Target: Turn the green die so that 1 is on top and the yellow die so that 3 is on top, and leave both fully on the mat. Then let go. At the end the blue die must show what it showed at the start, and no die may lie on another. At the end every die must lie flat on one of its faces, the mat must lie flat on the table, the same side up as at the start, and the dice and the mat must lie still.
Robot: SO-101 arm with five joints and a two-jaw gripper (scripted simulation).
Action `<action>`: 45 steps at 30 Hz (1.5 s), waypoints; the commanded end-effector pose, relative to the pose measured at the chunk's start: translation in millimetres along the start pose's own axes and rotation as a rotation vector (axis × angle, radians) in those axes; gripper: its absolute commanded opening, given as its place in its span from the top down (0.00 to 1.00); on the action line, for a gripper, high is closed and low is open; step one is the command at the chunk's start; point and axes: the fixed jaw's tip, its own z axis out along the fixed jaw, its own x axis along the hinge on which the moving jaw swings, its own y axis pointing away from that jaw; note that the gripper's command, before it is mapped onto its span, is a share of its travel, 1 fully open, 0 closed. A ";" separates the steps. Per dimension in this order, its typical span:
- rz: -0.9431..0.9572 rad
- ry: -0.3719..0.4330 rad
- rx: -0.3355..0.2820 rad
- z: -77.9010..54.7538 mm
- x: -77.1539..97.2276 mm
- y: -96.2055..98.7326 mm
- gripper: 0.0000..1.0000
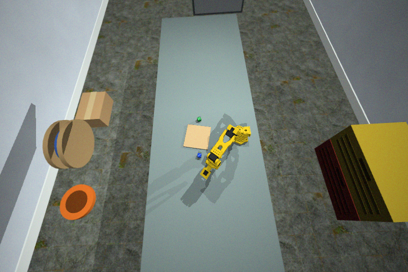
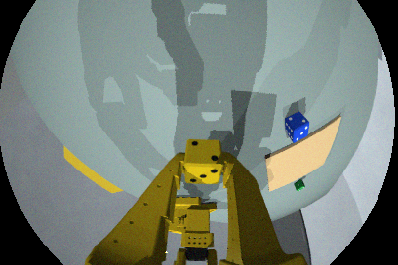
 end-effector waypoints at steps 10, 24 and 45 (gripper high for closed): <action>-0.001 -0.080 -0.004 -20.2 -6.6 2.9 1.00; -0.001 -0.080 -0.004 -20.1 -6.6 2.8 1.00; 0.394 -0.079 -0.004 -17.2 0.3 -90.3 1.00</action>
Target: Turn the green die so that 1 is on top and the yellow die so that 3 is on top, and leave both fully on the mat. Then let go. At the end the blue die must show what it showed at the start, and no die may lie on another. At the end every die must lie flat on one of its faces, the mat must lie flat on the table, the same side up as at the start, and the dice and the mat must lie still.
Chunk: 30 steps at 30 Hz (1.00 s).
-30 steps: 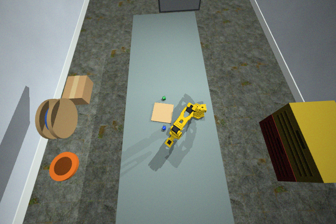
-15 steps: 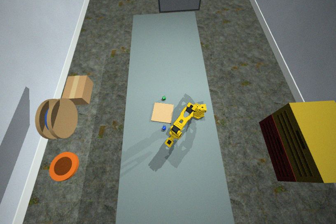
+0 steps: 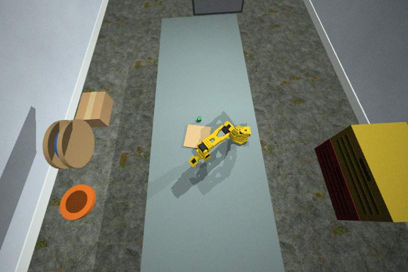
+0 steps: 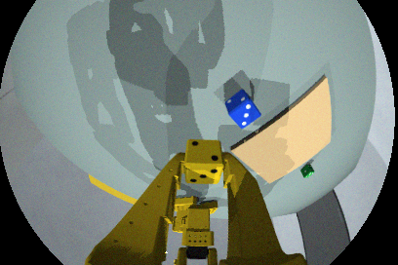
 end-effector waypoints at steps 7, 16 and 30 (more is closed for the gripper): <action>0.371 -0.063 -0.001 -9.5 -1.9 -87.0 1.00; 0.555 -0.062 0.001 -7.7 13.2 -129.1 1.00; 0.641 -0.061 0.002 -7.5 23.9 -148.6 1.00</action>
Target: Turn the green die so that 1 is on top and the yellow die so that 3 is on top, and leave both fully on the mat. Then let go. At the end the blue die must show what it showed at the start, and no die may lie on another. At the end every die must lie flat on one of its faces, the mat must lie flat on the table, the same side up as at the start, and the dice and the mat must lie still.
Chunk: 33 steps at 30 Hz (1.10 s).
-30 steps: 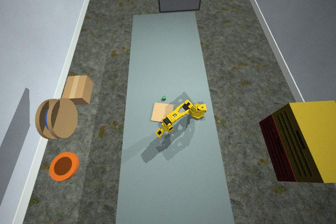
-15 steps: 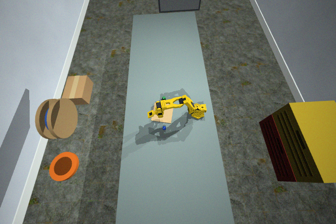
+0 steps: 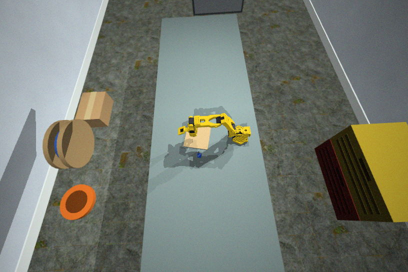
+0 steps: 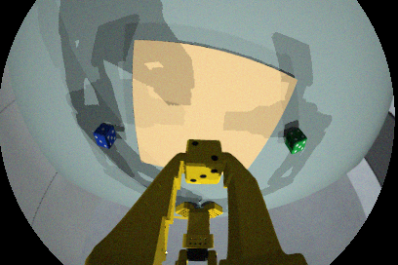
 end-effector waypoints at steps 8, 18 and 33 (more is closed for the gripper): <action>0.027 -0.045 -0.002 -9.6 -5.2 -6.3 1.00; 0.027 -0.045 -0.002 -9.2 -5.3 -6.3 1.00; 0.027 -0.045 -0.002 -3.6 -5.6 -6.3 1.00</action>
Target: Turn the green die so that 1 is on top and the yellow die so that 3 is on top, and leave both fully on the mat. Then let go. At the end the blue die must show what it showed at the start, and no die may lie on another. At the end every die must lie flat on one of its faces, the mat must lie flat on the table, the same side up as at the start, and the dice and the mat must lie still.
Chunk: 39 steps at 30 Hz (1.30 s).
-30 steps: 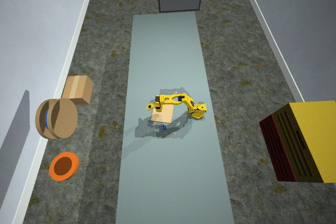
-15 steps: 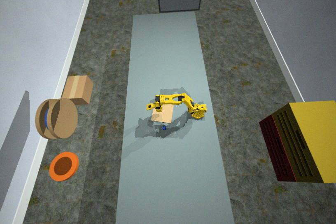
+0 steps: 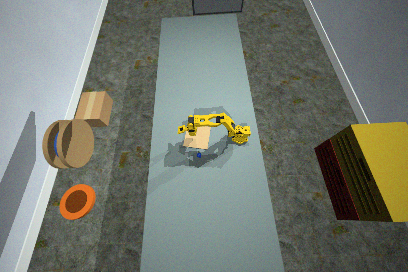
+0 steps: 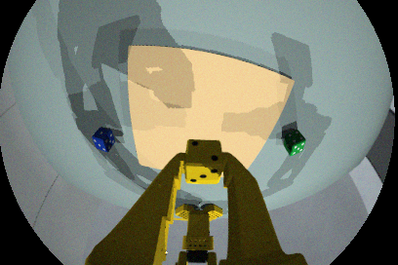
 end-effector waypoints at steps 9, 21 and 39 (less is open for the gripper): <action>0.010 -0.034 -0.002 -0.5 -3.7 -2.3 1.00; 0.010 -0.034 -0.002 2.1 -3.8 -2.3 1.00; 0.010 -0.034 -0.002 8.7 -4.1 -2.3 1.00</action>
